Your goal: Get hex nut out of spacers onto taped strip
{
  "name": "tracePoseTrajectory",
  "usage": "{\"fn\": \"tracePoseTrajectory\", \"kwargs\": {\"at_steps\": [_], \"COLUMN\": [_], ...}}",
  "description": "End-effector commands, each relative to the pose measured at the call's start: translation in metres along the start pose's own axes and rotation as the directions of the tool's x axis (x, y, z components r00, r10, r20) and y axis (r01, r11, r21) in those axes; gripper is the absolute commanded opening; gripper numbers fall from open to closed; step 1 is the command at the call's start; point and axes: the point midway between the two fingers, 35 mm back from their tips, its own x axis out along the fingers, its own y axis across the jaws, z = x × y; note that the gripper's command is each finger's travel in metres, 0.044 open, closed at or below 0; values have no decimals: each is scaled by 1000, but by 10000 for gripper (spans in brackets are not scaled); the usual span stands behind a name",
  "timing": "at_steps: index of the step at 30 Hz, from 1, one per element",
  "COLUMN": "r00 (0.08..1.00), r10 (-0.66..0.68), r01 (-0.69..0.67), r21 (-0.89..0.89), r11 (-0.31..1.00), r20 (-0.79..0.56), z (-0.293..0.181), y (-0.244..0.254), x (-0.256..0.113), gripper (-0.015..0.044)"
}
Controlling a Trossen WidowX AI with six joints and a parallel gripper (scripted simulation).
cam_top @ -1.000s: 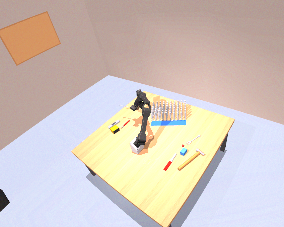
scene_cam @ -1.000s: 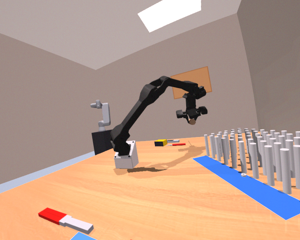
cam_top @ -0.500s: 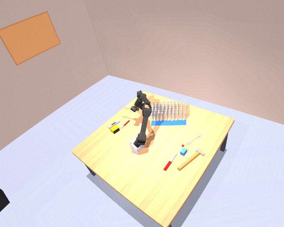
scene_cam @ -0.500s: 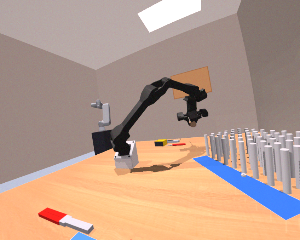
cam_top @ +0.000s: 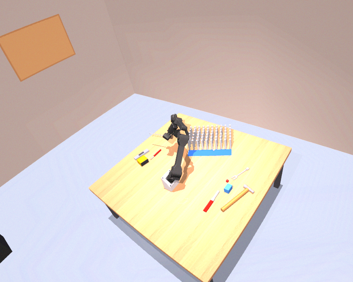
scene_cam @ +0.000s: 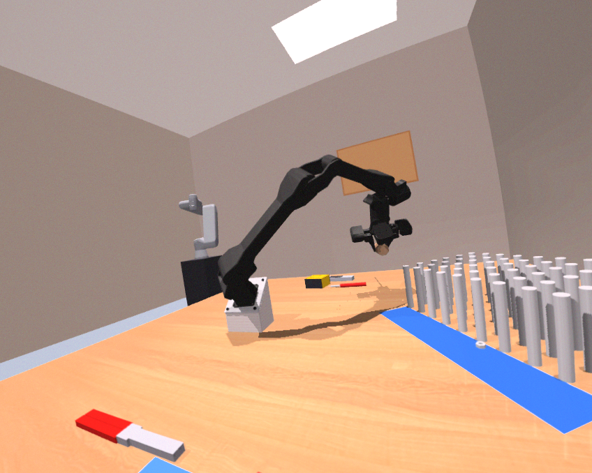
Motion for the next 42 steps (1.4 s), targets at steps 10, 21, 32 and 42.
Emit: {"fn": "tracePoseTrajectory", "kwargs": {"at_steps": [10, 21, 32, 42], "r00": [1000, 1000, 1000, 1000], "r10": [-4, -4, -3, -3], "r01": [4, 4, 3, 3], "r21": [-2, -2, -2, -2], "r11": [1000, 1000, 1000, 1000], "r20": [5, 5, 5, 6], "z": [10, 16, 23, 29], "y": [0, 1, 1, 1], "x": [14, 24, 33, 42], "gripper": [0, 0, 0, 0]}}
